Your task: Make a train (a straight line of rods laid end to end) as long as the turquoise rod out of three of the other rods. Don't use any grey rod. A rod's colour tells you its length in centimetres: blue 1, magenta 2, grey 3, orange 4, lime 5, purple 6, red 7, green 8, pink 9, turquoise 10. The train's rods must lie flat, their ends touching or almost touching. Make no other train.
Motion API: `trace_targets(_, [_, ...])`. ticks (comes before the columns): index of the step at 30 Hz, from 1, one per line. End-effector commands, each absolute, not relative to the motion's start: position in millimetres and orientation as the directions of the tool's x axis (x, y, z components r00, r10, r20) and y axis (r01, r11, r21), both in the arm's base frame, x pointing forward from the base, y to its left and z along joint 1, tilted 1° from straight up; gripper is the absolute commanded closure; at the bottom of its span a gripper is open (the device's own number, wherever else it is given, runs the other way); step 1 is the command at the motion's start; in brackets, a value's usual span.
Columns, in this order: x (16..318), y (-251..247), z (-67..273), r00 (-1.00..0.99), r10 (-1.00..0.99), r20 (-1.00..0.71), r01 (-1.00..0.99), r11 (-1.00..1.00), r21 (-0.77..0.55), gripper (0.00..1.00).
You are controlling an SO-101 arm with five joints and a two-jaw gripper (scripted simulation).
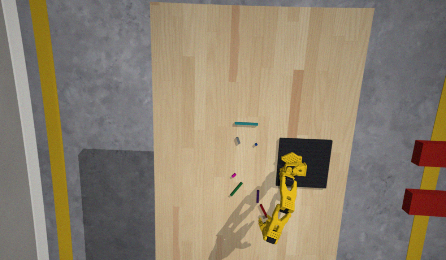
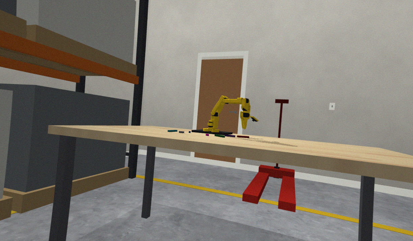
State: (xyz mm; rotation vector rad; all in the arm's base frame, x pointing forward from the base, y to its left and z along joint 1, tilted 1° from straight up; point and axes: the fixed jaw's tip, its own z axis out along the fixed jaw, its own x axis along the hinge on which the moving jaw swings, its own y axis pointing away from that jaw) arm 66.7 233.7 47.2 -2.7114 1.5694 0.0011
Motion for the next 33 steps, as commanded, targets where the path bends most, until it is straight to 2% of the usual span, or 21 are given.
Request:
trace_targets(1, [64, 233, 45, 0.498, -0.867, 0.008, -0.867, -0.498, 0.008, 0.81])
trace_targets(19, [64, 234, 44, 0.498, -0.867, 0.008, -0.867, -0.498, 0.008, 0.81])
trace_targets(33, [64, 235, 29, 0.498, -0.867, 0.008, -0.867, -0.498, 0.008, 0.81])
